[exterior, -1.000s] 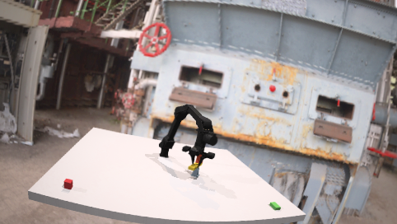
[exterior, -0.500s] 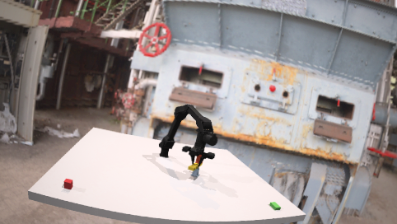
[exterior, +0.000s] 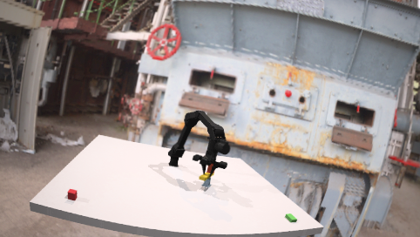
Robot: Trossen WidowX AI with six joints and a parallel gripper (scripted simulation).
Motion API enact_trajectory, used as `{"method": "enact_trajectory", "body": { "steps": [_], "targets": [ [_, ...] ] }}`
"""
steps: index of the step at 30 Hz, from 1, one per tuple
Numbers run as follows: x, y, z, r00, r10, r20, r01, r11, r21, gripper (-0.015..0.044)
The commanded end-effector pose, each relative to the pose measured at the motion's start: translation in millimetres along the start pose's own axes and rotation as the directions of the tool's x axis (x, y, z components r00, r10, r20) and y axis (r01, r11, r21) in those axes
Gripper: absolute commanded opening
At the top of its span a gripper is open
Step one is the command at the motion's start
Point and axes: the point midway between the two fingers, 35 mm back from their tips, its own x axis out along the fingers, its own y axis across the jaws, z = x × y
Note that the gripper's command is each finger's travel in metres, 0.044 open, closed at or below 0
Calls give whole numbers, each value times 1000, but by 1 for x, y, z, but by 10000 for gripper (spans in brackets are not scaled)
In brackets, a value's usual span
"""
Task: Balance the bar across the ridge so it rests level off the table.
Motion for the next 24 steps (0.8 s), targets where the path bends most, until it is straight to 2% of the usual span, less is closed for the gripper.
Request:
{"method": "enact_trajectory", "body": {
  "steps": [1, 24],
  "targets": [
    [1, 1, -1, 1000, 3, -4, -3, 1000, -4, 0],
    [3, 1, -1, 1000, 3, -4, -3, 1000, -4, 0]
  ]
}}
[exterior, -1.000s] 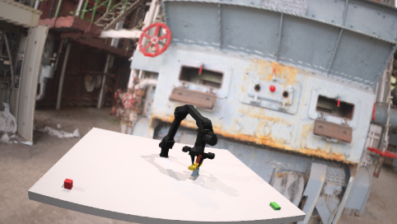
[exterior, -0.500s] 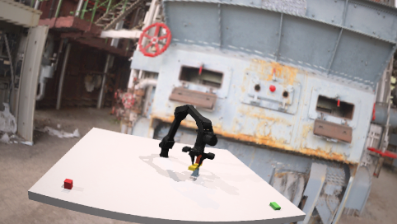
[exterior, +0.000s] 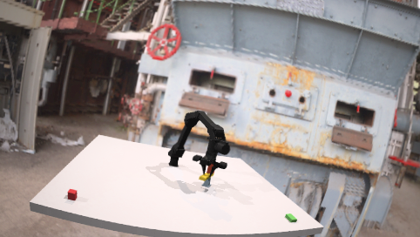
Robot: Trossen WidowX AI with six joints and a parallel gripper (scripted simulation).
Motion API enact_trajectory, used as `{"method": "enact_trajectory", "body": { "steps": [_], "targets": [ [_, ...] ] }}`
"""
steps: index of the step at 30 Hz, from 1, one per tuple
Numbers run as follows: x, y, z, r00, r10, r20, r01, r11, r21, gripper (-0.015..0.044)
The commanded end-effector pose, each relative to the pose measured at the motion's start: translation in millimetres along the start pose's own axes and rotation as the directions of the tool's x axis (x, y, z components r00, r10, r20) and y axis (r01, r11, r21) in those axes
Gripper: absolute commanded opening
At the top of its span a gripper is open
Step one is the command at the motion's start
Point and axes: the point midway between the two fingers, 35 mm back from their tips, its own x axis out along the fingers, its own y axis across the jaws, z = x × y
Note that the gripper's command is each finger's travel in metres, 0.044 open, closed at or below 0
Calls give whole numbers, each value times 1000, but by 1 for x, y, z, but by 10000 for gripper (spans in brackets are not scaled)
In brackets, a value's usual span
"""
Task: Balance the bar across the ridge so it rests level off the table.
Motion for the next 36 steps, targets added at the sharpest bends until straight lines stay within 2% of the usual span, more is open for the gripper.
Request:
{"method": "enact_trajectory", "body": {
  "steps": [1, 36],
  "targets": [
    [1, 1, -1, 1000, 3, -4, -3, 1000, -3, 0],
    [4, 0, -1, 1000, 3, -4, -3, 1000, -3, 0]
  ]
}}
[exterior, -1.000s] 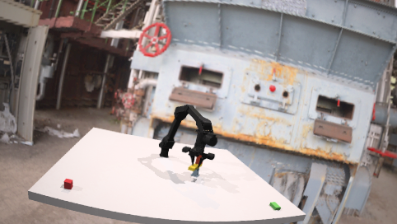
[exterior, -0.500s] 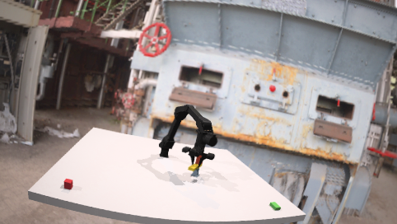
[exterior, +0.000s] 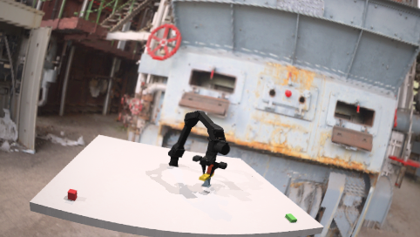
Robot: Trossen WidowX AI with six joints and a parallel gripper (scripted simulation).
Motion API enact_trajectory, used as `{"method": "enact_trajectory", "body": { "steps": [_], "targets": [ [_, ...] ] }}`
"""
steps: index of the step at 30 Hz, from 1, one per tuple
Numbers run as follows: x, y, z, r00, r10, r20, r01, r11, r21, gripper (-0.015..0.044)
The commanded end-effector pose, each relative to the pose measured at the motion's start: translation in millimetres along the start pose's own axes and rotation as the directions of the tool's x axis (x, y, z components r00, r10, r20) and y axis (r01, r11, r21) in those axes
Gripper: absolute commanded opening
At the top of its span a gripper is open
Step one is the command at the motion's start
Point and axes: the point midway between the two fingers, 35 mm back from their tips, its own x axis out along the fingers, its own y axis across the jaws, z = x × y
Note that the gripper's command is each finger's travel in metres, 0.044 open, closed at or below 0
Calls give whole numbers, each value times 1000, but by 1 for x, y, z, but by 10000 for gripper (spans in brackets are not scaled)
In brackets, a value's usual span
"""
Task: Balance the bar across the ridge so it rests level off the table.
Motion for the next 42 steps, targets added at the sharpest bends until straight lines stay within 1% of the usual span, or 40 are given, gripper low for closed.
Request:
{"method": "enact_trajectory", "body": {
  "steps": [1, 42],
  "targets": [
    [1, 0, -1, 1000, 3, -3, -3, 1000, -3, 0],
    [4, 0, 0, 1000, 3, -3, -3, 1000, -3, 0]
  ]
}}
